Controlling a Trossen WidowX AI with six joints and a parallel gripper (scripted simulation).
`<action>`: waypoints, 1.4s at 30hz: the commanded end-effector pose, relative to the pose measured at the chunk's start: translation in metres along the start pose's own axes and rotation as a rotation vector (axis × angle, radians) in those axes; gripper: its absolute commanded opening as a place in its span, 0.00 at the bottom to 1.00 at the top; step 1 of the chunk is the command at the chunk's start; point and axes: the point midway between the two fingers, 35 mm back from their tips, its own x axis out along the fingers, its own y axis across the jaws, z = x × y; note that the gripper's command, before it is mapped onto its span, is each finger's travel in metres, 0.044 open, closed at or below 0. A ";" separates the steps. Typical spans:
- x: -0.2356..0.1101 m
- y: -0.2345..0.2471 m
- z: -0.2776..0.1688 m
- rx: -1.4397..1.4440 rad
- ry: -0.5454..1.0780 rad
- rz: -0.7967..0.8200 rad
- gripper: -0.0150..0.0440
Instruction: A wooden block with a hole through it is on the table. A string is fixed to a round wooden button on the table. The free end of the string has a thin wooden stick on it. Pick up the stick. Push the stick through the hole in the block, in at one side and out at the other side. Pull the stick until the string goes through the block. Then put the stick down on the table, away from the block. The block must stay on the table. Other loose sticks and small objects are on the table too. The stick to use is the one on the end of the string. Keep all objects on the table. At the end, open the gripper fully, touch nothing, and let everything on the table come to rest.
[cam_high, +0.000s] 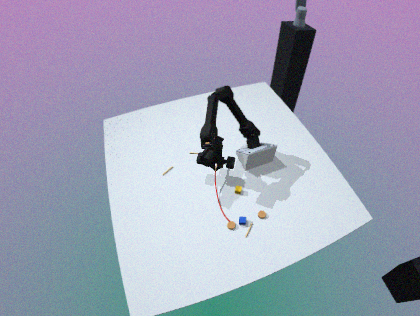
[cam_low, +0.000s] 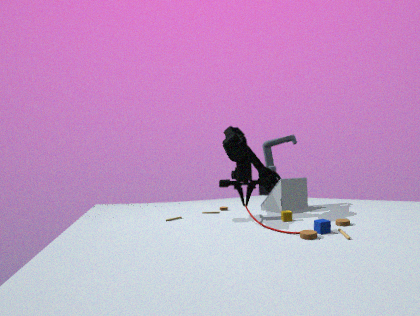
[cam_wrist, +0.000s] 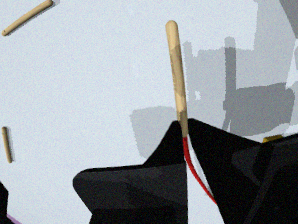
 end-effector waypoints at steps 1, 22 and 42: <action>-0.007 0.001 0.000 0.009 0.005 -0.001 0.25; -0.013 0.000 -0.002 -0.087 0.001 0.001 0.25; -0.015 0.003 -0.020 -0.798 0.002 0.003 0.25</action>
